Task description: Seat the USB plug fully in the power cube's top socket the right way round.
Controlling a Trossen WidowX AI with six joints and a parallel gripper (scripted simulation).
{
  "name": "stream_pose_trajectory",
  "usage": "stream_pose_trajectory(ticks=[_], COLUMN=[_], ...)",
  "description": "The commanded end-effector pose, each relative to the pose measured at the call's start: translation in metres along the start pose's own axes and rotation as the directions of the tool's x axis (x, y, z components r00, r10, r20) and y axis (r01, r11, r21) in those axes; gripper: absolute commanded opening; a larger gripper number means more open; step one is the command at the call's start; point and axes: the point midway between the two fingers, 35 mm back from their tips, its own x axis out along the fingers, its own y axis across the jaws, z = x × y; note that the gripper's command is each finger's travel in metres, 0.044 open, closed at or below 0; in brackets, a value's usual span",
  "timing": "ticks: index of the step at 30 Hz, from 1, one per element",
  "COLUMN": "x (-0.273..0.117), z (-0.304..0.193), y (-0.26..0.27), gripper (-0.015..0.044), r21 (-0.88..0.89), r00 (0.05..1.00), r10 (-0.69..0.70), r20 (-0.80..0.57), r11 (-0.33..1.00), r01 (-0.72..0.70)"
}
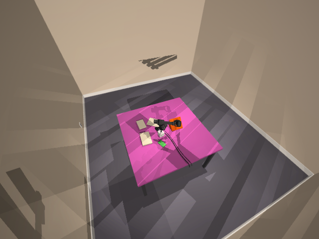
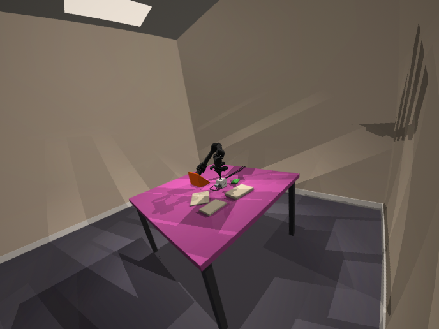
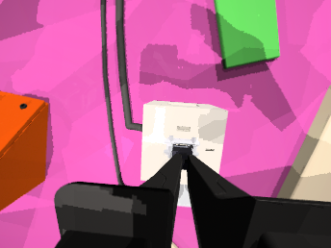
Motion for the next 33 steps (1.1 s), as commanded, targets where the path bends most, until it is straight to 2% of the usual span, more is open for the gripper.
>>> stream_pose_trajectory(ticks=[1, 33], x=[0.0006, 0.0044], z=[0.0007, 0.0004], y=[-0.0004, -0.0005], gripper=[0.0000, 0.0000], r21=[0.004, 0.004], r00=[1.000, 1.000], r10=[-0.003, -0.003], r20=[0.004, 0.004], r11=[1.000, 1.000], r01=[0.003, 0.003])
